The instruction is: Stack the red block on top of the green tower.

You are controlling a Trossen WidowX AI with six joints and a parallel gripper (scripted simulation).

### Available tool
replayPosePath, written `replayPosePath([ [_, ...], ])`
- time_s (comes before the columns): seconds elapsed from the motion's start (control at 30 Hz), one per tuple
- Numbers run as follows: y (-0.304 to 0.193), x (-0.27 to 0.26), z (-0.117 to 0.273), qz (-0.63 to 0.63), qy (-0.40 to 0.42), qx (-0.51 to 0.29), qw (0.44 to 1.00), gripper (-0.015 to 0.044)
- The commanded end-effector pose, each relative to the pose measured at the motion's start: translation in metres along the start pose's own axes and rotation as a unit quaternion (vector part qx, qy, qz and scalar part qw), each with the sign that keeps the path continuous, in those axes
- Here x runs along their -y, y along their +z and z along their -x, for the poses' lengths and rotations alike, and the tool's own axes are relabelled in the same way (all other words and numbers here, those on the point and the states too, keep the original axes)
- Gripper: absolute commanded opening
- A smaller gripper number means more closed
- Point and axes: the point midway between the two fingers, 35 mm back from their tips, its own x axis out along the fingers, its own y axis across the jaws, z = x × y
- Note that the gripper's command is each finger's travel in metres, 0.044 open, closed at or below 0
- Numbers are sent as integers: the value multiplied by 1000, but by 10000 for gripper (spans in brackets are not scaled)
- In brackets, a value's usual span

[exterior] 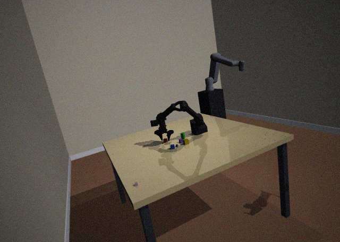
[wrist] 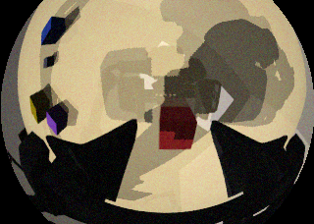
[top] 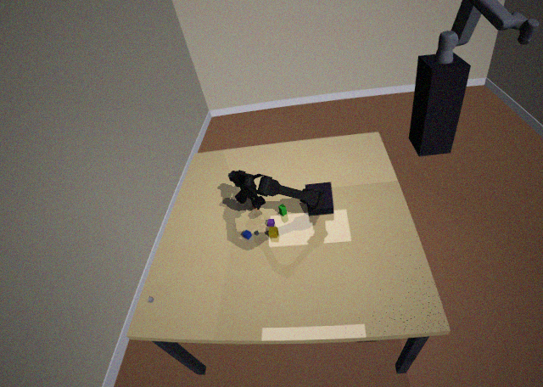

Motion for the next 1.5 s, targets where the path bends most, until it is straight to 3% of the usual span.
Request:
replayPosePath([
  [0.0,0,-1,0,-1,1,1,1000,282],
  [0.2,0,-1,0,-1,1,1,1000,125],
  [0.43,0,-1,0,-1,1,1,1000,78],
  [0.53,0,0,6,-1,1,0,1000,0],
  [1.2,0,1,114,-2,0,-1,1000,0],
  [1.47,-1,1,117,-2,0,-1,1000,0],
])
